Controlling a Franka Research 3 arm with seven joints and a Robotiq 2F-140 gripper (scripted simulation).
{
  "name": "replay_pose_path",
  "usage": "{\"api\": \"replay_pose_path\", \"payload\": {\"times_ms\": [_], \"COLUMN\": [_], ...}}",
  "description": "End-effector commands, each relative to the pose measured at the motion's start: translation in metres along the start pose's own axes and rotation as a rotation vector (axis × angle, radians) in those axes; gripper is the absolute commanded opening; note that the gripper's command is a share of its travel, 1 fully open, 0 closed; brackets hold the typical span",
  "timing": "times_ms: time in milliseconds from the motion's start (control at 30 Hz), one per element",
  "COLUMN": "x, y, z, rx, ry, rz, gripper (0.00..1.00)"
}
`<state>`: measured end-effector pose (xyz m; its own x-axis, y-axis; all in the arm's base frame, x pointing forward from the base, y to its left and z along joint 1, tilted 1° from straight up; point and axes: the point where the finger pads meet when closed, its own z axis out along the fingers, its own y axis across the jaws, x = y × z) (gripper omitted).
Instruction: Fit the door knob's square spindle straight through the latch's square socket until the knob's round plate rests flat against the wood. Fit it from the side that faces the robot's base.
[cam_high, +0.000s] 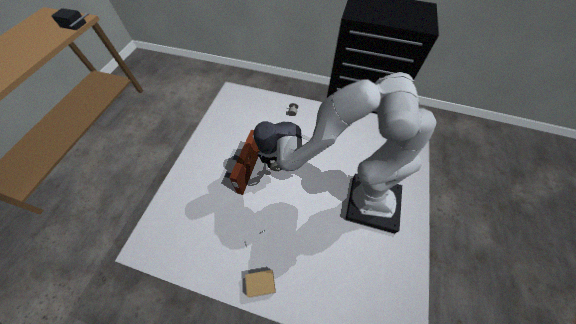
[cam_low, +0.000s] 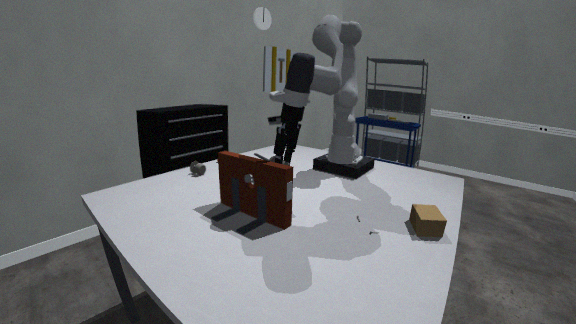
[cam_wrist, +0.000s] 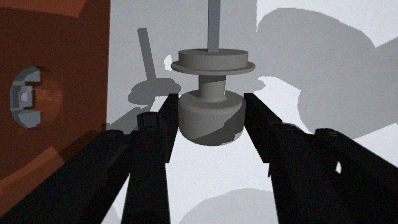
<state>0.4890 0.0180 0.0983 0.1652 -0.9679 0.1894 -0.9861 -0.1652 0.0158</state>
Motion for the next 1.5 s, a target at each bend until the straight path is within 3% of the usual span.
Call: {"api": "replay_pose_path", "payload": {"times_ms": [0,967,1467], "x": [0.0023,0.0025,0.0028], "y": [-0.0017,-0.0024,-0.0037], "z": [-0.0011,-0.0006,0.0007], "rx": [0.018,0.023,0.086], "ry": [-0.035,-0.111,-0.206], "rz": [-0.276,-0.942,-1.390], "gripper": [0.42,0.42,0.42]}}
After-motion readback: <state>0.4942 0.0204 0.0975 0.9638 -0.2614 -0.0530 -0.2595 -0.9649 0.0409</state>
